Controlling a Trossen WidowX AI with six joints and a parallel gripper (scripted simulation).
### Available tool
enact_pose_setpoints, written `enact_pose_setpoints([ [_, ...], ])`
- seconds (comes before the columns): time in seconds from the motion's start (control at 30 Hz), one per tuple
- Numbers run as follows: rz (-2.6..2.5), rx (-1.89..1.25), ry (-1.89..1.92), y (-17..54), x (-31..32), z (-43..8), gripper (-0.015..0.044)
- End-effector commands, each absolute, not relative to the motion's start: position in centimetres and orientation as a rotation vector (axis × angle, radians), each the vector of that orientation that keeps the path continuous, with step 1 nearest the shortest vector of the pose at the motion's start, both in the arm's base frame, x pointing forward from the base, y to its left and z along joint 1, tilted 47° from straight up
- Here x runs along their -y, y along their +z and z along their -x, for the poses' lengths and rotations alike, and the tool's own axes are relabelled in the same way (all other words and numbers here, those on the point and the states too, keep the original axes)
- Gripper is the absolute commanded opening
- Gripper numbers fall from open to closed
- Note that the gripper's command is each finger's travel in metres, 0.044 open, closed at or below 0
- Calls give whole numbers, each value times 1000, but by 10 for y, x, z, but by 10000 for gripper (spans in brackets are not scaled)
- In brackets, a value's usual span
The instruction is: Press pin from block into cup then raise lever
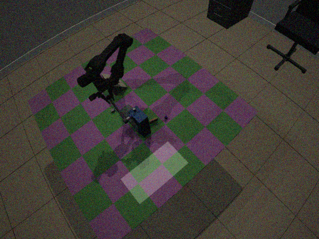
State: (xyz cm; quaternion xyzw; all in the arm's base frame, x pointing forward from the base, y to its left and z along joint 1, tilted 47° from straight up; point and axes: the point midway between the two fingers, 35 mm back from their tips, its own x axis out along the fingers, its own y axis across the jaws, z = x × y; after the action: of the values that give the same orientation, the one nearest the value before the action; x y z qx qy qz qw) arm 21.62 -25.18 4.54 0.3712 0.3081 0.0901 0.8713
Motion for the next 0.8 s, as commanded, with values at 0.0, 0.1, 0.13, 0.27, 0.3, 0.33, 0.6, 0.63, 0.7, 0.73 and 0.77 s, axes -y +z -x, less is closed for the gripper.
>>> enact_pose_setpoints([
  [0.0, -792, -677, 191, 38, 243, -211, 0],
  [0.1, -792, -677, 191, 37, 242, -211, 0],
  [0.13, -792, -677, 191, 36, 242, -211, 0],
  [0.27, -792, -677, 191, 35, 241, -210, 0],
  [0.3, -792, -677, 191, 35, 241, -210, 0],
  [0.33, -792, -677, 191, 35, 240, -210, 0],
  [0.6, -792, -677, 191, 32, 238, -209, 0],
  [0.63, -792, -677, 191, 32, 237, -208, 0],
  [0.7, -792, -677, 191, 31, 237, -208, 0],
  [0.73, -792, -677, 191, 31, 236, -208, 0],
  [0.77, -792, -677, 191, 31, 236, -208, 0],
])
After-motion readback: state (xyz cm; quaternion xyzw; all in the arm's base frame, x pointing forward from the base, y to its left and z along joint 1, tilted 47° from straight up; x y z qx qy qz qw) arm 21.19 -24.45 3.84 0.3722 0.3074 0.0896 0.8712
